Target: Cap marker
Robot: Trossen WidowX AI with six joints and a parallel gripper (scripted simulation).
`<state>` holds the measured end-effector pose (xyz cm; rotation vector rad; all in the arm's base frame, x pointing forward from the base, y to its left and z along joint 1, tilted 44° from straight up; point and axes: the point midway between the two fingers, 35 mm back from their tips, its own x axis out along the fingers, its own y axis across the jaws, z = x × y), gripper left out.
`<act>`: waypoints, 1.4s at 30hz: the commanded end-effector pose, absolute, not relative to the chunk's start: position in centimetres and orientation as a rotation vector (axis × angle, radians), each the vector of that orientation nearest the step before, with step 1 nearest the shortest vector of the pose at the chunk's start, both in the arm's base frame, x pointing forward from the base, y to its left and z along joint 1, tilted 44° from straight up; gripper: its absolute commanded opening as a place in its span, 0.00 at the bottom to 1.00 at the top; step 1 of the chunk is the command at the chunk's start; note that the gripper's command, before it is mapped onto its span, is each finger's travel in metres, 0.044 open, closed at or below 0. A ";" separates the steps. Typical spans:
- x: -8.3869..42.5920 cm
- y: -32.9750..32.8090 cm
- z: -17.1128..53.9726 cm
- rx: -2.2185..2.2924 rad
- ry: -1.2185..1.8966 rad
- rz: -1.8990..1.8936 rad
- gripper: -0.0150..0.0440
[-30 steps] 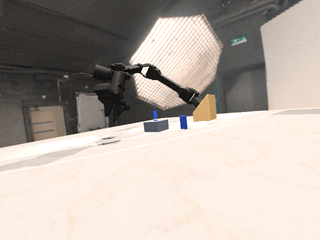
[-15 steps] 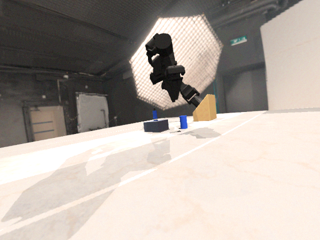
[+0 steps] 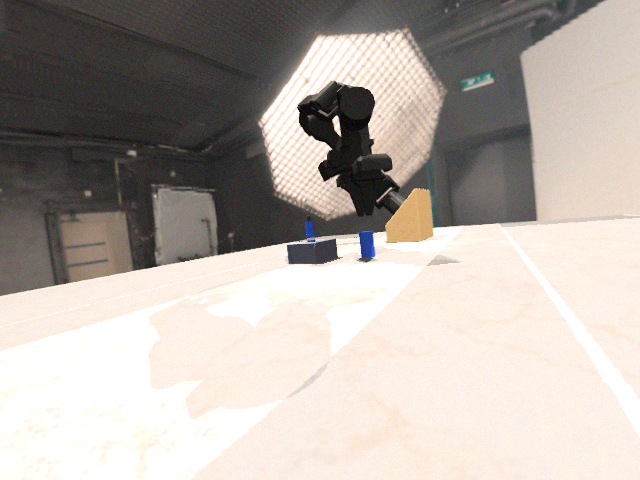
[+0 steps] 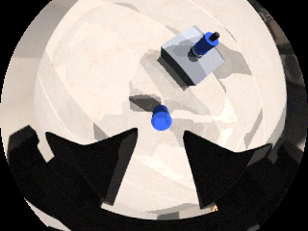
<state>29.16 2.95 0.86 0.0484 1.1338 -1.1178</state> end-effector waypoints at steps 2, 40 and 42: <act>29.0 1.8 -0.2 0.044 1.129 -1.112 0.67; 28.9 -1.9 -4.1 0.042 1.127 -1.114 0.67; 28.9 -1.9 -4.1 0.042 1.127 -1.114 0.58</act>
